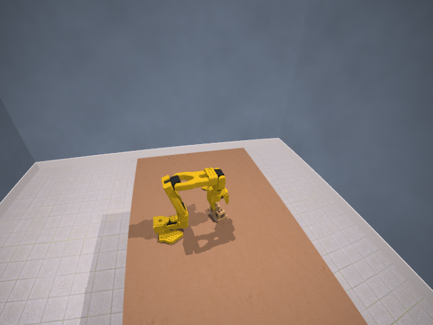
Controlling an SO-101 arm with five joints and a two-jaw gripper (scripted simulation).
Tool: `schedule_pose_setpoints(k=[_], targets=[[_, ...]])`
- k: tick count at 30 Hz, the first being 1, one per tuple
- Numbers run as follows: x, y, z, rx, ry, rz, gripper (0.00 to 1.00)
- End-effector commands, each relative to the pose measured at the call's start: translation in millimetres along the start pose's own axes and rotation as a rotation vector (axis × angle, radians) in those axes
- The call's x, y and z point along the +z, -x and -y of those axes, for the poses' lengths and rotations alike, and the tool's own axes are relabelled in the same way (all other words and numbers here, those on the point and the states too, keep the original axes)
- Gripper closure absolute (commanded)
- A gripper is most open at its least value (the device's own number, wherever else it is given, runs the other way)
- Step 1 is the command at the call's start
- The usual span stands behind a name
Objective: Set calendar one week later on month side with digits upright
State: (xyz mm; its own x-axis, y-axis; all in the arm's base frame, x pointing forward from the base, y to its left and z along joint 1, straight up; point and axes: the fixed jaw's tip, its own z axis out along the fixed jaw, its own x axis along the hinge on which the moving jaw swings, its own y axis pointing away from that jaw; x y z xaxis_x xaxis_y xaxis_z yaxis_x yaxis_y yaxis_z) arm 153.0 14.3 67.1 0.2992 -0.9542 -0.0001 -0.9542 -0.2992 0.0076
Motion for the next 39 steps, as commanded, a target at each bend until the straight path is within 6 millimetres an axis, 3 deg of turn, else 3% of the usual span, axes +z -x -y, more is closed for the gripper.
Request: schedule_pose_setpoints(k=[1,39], targets=[[-4.7,-2.0,5.6,0.015,-0.04,-0.006,0.65],[34.1,-2.3,7.2,0.015,-0.04,-0.006,0.65]])
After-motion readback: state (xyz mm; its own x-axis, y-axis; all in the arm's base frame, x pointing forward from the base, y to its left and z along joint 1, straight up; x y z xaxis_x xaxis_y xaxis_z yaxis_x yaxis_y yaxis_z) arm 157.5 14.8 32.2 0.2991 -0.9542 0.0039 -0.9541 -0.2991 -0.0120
